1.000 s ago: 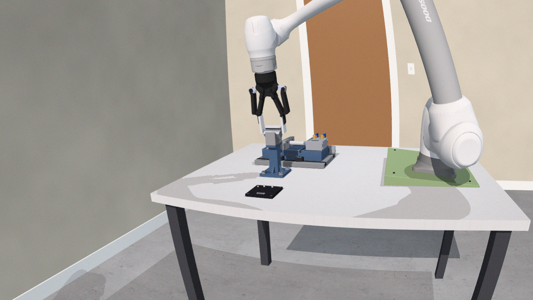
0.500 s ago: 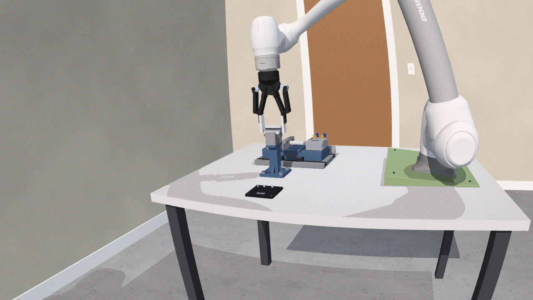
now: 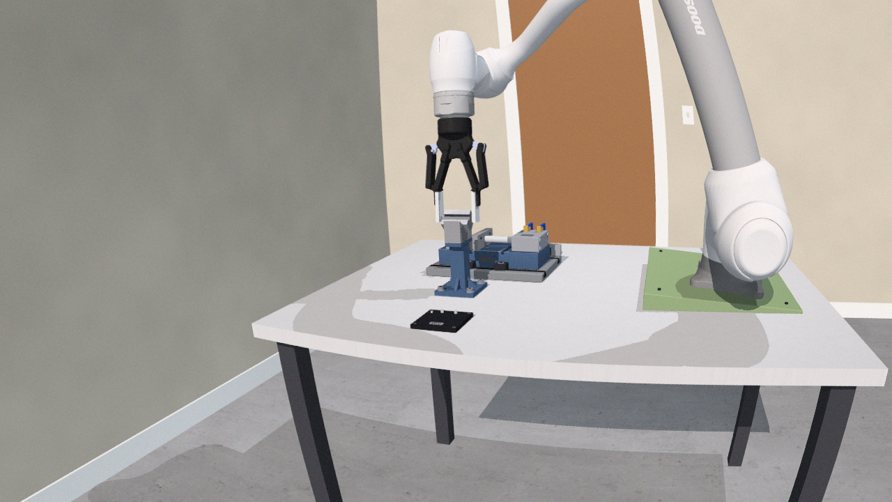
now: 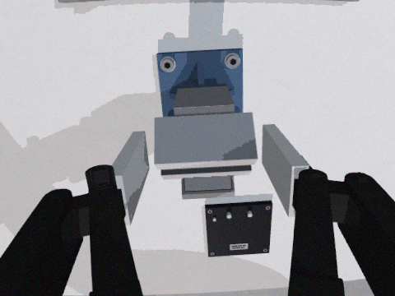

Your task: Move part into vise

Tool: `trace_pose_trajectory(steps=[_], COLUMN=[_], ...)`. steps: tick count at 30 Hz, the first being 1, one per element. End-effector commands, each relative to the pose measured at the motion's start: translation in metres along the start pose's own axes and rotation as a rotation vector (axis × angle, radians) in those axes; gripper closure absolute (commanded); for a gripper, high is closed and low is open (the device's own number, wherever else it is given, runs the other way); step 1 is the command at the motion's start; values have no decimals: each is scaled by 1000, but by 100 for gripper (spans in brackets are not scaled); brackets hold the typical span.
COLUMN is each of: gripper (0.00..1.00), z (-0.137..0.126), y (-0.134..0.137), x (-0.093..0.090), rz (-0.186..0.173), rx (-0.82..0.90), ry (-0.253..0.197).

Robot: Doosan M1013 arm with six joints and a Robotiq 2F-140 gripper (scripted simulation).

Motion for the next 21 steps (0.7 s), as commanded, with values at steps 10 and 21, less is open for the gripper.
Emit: trace_pose_trajectory(steps=[10,21], gripper=[49,49], z=[16,27], y=[-4,-7], x=[-1,-3], rz=[-33,-54], rx=[1,1], ry=[-128,-216])
Point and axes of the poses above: the point where the finger pads meet when closed, its own x axis back along the fingers, its own y axis across the jaws, z = x × y, the point moved 10 cm from there along x, back along the fingers, and after that the axes turned 14 degrees about -x, right-handed, at the moved point
